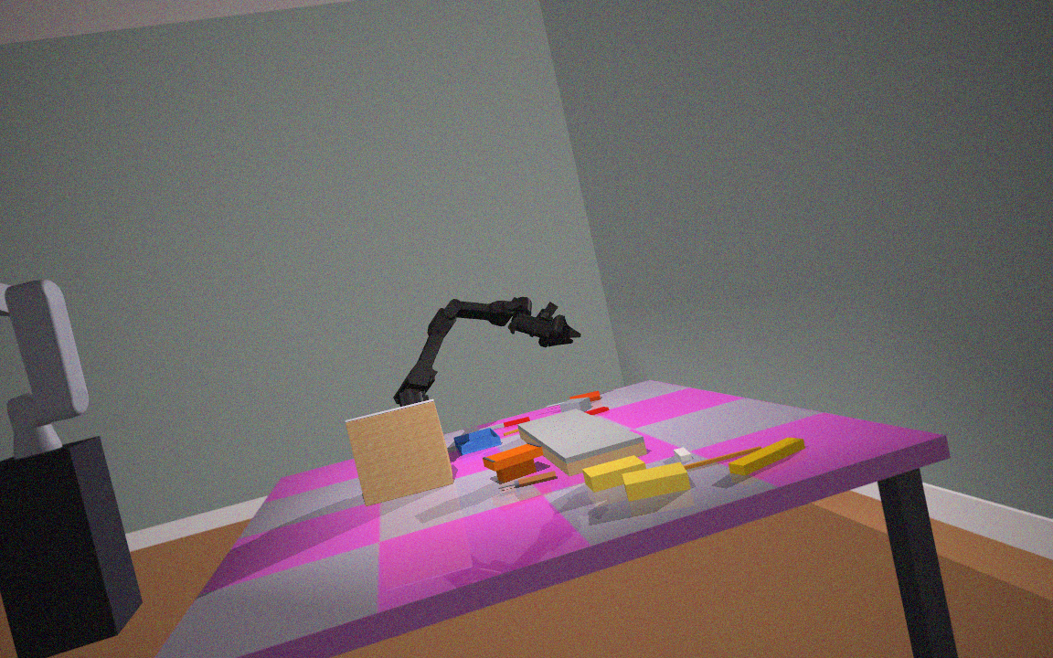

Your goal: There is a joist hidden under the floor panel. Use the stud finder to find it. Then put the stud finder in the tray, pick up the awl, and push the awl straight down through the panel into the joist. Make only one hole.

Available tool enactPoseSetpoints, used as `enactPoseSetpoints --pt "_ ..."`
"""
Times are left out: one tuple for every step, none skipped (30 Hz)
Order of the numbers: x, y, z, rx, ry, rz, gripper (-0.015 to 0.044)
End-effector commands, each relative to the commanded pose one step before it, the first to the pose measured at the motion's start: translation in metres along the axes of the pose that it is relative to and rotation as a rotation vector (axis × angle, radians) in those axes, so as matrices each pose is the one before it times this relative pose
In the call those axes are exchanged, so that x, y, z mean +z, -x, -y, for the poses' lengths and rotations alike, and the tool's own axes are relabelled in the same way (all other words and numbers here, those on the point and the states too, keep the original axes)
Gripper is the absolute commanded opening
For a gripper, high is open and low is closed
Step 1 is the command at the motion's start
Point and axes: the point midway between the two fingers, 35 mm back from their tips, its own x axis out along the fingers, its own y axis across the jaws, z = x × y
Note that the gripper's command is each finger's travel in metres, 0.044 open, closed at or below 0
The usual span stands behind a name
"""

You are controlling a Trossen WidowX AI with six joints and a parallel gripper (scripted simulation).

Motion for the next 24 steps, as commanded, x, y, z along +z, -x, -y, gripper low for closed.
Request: enactPoseSetpoints --pt "-0.00088 -0.00150 0.00255 -0.00442 0.0052 -0.00370 0.0426" --pt "-0.00266 -0.00444 0.00767 -0.01313 0.0153 -0.01127 0.0440" --pt "-0.00461 -0.00728 0.01282 -0.02141 0.0249 -0.01938 0.0440" --pt "-0.00593 -0.00873 0.01556 -0.02520 0.0293 -0.02455 0.0440" --pt "-0.00632 -0.00865 0.01548 -0.02421 0.0281 -0.02558 0.0440" --pt "-0.00671 -0.00856 0.01537 -0.02313 0.0270 -0.02655 0.0440" --pt "-0.00620 -0.00744 0.01332 -0.01930 0.0227 -0.02398 0.0440" --pt "-0.00532 -0.00609 0.01083 -0.01516 0.0180 -0.02019 0.0440" --pt "-0.00648 -0.00703 0.01260 -0.01694 0.0203 -0.02418 0.0440" --pt "-0.00737 -0.00756 0.01360 -0.01742 0.0212 -0.02697 0.0440" --pt "-0.00815 -0.00789 0.01421 -0.01719 0.0215 -0.02919 0.0440" --pt "-0.00884 -0.00806 0.01453 -0.01644 0.0212 -0.03095 0.0440" --pt "-0.00927 -0.00798 0.01433 -0.01499 0.0203 -0.03170 0.0440" --pt "-0.00966 -0.00785 0.01403 -0.01341 0.0193 -0.03223 0.0440" --pt "-0.01003 -0.00772 0.01372 -0.01180 0.0182 -0.03265 0.0440" --pt "-0.01038 -0.00759 0.01339 -0.01018 0.0172 -0.03295 0.0440" --pt "-0.01072 -0.00745 0.01305 -0.00853 0.0161 -0.03315 0.0440" --pt "-0.01104 -0.00731 0.01269 -0.00686 0.0151 -0.03326 0.0440" --pt "-0.01135 -0.00717 0.01231 -0.00517 0.0141 -0.03328 0.0440" --pt "-0.01165 -0.00702 0.01191 -0.00347 0.0132 -0.03321 0.0440" --pt "-0.01261 -0.00616 0.01286 -0.00341 -0.0010 -0.03481 0.0440" --pt "-0.01257 -0.00591 0.01229 -0.00189 -0.0020 -0.03397 0.0440" --pt "-0.01245 -0.00566 0.01168 -0.00044 -0.0029 -0.03296 0.0440" --pt "-0.01250 -0.00549 0.01125 0.00094 -0.0037 -0.03240 0.0440"
